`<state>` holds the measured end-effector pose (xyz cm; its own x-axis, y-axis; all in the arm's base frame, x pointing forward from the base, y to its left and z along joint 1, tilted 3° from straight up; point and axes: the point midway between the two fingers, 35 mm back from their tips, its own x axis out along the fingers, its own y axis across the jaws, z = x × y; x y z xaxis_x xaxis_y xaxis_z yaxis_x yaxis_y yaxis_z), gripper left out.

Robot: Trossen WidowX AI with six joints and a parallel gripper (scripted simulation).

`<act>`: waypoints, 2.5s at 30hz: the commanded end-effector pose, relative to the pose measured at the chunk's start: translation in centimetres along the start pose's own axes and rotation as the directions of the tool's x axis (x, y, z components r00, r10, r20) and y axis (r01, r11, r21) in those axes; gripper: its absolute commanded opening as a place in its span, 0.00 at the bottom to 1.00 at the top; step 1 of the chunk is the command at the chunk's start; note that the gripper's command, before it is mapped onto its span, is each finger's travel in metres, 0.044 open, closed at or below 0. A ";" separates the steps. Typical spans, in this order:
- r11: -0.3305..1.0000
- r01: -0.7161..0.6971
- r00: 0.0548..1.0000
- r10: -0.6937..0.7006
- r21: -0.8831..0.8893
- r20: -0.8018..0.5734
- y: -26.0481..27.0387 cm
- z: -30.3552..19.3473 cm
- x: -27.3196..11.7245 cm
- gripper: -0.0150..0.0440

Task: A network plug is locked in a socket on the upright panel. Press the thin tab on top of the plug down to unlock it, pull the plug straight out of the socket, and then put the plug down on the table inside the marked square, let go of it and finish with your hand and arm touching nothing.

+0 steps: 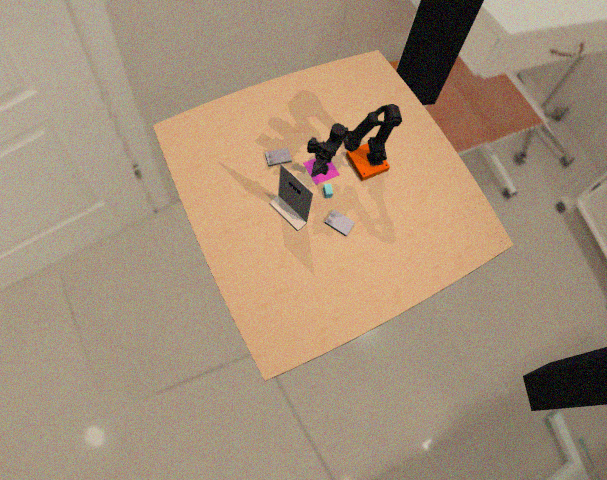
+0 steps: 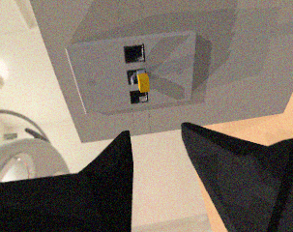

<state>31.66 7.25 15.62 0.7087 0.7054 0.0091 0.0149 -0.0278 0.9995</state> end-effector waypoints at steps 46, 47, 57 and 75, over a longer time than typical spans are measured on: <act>1.000 -0.012 1.000 0.012 -0.004 0.005 0.3 1.9 7.1 0.46; 1.000 -0.012 1.000 0.012 -0.004 0.005 0.3 1.9 7.1 0.45; 1.000 -0.012 1.000 0.012 -0.004 0.005 0.3 1.9 7.1 0.34; 1.000 -0.011 1.000 0.011 -0.004 0.005 0.3 1.8 6.7 0.25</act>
<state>37.92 10.93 16.05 0.7083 0.7055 0.0227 -0.0005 -0.0316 0.9995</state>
